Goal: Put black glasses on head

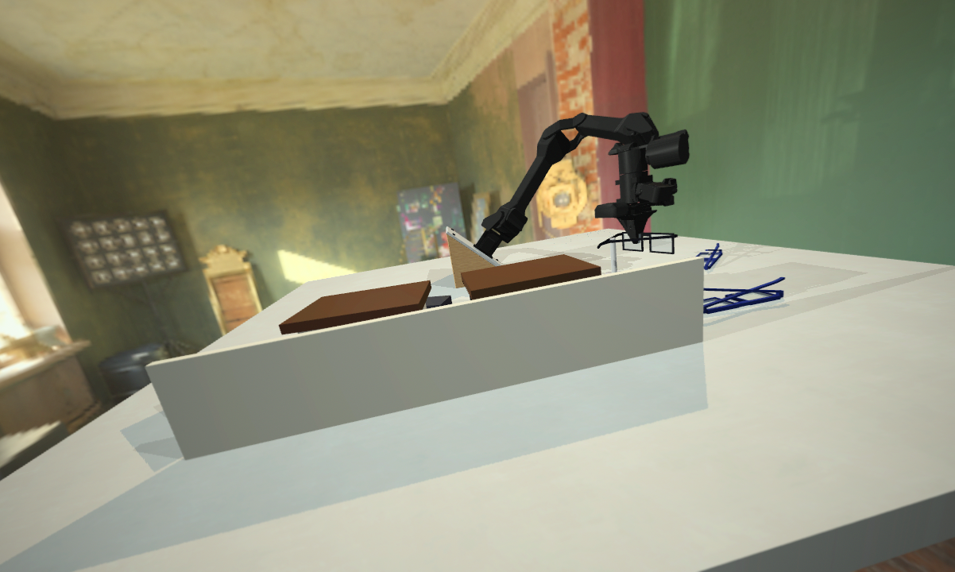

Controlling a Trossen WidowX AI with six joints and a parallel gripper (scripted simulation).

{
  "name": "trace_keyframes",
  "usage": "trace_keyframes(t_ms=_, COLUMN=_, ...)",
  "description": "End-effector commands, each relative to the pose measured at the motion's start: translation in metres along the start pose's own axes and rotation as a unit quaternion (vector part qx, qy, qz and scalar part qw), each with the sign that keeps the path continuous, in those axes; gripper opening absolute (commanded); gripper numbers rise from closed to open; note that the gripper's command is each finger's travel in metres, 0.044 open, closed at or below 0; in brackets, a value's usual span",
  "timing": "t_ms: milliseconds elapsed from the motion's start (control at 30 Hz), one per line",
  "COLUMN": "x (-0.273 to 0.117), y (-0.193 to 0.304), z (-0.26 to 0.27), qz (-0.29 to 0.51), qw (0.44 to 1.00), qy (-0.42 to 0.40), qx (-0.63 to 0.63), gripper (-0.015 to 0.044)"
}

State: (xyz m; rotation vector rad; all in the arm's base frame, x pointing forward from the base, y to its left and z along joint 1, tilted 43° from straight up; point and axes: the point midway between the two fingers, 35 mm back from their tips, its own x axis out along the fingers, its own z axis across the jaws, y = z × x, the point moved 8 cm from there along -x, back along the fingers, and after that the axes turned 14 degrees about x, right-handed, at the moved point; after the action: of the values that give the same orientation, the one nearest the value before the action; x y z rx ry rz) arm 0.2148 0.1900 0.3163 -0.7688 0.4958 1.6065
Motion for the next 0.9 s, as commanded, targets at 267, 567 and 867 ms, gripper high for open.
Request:
trace_keyframes(t_ms=267, x=0.0025, y=-0.0059, z=0.0031, qz=0.003, qw=1.0, qy=0.002, qx=0.003, gripper=0.0)
trace_keyframes(t_ms=567, x=0.0025, y=-0.0091, z=0.0057, qz=0.003, qw=1.0, qy=0.002, qx=0.003, gripper=0.0)
trace_keyframes(t_ms=867, x=0.0024, y=-0.0124, z=0.0081, qz=0.003, qw=1.0, qy=0.002, qx=0.003, gripper=0.0)
